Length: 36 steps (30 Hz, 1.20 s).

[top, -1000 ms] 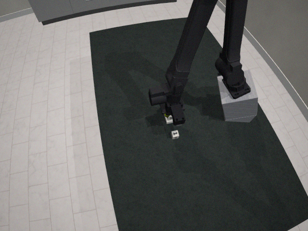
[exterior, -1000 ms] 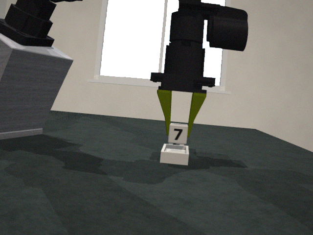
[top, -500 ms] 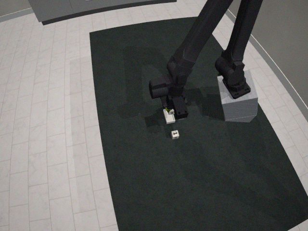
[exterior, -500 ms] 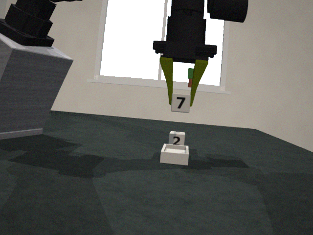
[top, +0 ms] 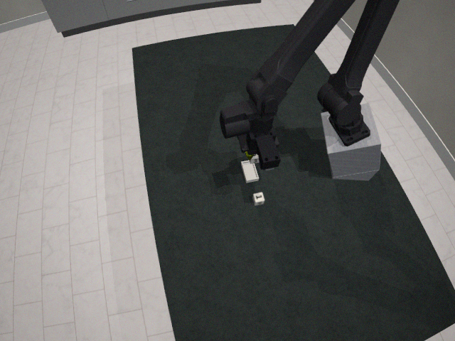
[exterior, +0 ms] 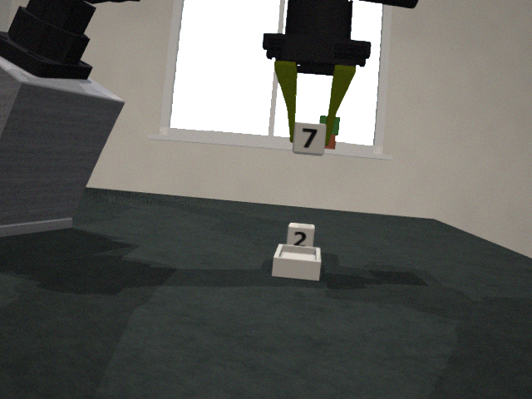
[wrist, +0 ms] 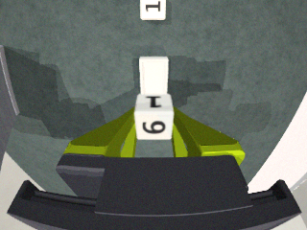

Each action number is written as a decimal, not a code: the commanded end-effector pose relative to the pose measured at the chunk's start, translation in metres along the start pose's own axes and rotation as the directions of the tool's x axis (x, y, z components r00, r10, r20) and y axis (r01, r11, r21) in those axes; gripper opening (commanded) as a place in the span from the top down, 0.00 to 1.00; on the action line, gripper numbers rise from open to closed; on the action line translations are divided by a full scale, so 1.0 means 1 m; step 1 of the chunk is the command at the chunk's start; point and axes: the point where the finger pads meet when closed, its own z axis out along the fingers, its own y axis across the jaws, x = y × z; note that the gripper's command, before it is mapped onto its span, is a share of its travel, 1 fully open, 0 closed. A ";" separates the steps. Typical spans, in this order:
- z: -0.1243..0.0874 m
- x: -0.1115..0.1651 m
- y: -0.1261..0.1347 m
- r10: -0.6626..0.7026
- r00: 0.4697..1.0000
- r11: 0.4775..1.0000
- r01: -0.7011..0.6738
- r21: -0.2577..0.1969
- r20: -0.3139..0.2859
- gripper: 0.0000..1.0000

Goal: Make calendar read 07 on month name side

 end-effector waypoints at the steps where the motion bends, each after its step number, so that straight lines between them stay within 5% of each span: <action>1: -0.008 -0.002 -0.017 0.014 1.000 0.999 -0.014 0.029 0.004 0.74; 8: -0.006 0.011 -0.025 0.142 0.990 0.989 -0.142 0.034 0.007 0.74; 16: -0.002 0.038 -0.029 0.459 0.888 0.888 -0.460 0.031 0.015 0.74; 22: 0.000 0.055 -0.030 0.630 0.776 0.776 -0.630 0.028 0.019 0.74; 24: 0.000 0.055 -0.030 0.630 0.776 0.776 -0.630 0.028 0.019 0.74; 36: 0.002 0.093 -0.028 0.900 0.435 0.435 -0.900 0.024 0.028 0.74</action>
